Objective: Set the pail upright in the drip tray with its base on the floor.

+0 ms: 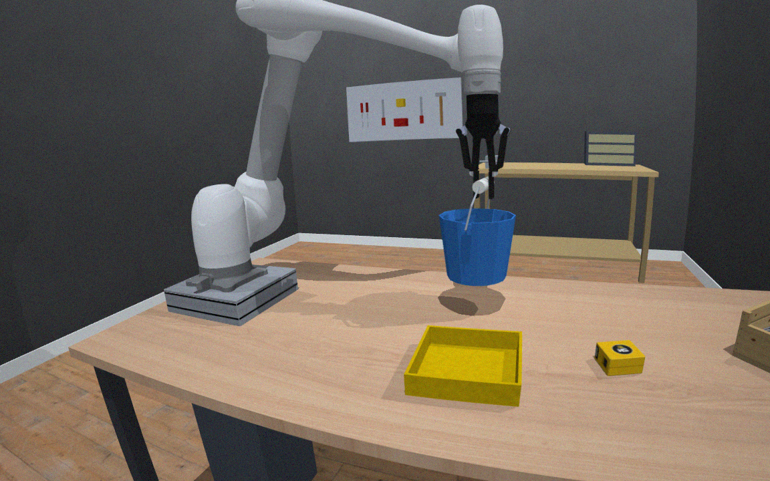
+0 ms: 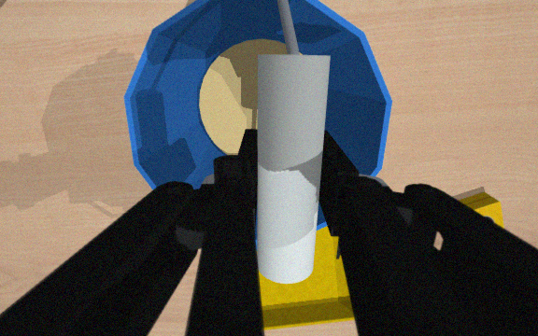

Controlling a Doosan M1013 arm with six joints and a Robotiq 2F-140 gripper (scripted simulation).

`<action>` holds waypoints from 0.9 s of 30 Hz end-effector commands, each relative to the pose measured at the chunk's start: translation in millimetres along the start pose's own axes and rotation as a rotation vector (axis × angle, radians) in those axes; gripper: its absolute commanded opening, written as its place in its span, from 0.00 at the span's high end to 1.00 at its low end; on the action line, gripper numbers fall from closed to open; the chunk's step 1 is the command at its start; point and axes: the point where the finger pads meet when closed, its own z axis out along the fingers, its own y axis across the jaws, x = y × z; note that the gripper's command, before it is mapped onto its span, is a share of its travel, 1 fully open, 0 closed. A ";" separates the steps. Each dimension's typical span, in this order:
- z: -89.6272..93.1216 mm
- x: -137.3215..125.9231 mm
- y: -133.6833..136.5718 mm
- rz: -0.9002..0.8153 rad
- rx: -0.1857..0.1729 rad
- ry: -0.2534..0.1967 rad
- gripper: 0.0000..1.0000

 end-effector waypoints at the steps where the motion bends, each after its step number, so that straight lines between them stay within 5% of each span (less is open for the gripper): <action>1: -1.2 0.2 0.3 0.000 -0.002 0.001 0.90; 27: -1.2 -4.8 1.4 0.000 -0.002 0.001 0.90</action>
